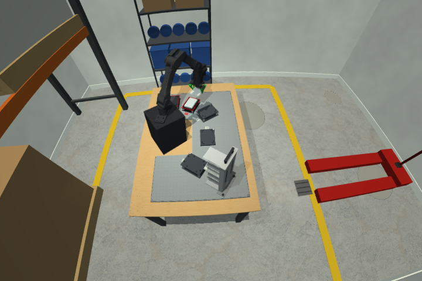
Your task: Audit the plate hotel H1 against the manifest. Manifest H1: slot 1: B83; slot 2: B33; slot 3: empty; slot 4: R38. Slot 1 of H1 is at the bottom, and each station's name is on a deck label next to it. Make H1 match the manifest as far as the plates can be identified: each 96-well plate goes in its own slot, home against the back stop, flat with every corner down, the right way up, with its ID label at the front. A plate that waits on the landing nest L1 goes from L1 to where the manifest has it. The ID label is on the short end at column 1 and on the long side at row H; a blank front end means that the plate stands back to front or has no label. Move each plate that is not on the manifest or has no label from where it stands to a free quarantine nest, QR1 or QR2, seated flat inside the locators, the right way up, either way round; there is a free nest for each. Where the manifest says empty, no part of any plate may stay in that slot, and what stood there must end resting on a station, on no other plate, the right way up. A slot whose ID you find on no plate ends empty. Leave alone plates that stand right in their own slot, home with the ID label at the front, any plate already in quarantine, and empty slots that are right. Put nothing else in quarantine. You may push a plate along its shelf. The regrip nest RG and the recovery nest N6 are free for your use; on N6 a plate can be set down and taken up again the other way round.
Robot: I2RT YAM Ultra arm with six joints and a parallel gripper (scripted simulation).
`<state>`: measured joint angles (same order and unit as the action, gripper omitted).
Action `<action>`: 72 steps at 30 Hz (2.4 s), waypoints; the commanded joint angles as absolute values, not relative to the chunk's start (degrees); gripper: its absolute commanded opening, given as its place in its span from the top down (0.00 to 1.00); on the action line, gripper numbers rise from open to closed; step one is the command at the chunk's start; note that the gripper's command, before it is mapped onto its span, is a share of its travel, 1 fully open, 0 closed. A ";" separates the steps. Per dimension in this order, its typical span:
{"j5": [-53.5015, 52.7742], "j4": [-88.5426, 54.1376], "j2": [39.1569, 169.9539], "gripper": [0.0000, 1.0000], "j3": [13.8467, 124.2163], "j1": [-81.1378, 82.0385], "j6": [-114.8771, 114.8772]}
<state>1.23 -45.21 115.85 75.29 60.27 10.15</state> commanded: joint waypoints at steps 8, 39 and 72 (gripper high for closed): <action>1.86 -46.55 118.20 0.14 80.22 65.17 4.44; 2.80 -44.03 114.61 0.14 74.36 78.77 22.31; 3.92 -45.87 118.82 0.14 79.03 93.72 6.71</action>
<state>3.86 -45.56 118.43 76.84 91.94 8.82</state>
